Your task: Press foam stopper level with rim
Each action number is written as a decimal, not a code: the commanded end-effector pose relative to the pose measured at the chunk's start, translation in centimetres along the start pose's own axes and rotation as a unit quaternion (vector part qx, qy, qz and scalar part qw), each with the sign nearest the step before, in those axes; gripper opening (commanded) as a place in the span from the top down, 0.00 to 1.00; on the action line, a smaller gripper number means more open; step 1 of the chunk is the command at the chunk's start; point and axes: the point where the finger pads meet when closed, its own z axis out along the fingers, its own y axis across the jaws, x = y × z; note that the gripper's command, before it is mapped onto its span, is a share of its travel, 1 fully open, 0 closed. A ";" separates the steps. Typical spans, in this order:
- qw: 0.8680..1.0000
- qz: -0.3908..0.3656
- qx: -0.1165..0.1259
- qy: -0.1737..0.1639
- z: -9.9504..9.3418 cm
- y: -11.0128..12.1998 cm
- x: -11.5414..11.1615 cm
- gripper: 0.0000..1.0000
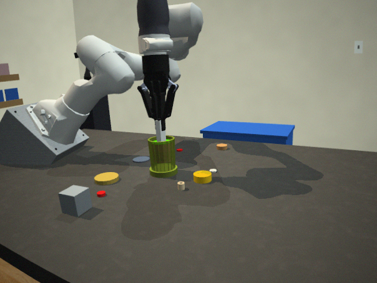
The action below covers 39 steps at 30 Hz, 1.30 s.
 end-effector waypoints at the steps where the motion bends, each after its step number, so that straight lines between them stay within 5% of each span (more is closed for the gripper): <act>1: 1.000 0.006 -0.007 -0.008 0.7 0.6 -0.5 1.00; 39: 1.000 0.006 -0.007 -0.008 1.2 0.7 -0.6 1.00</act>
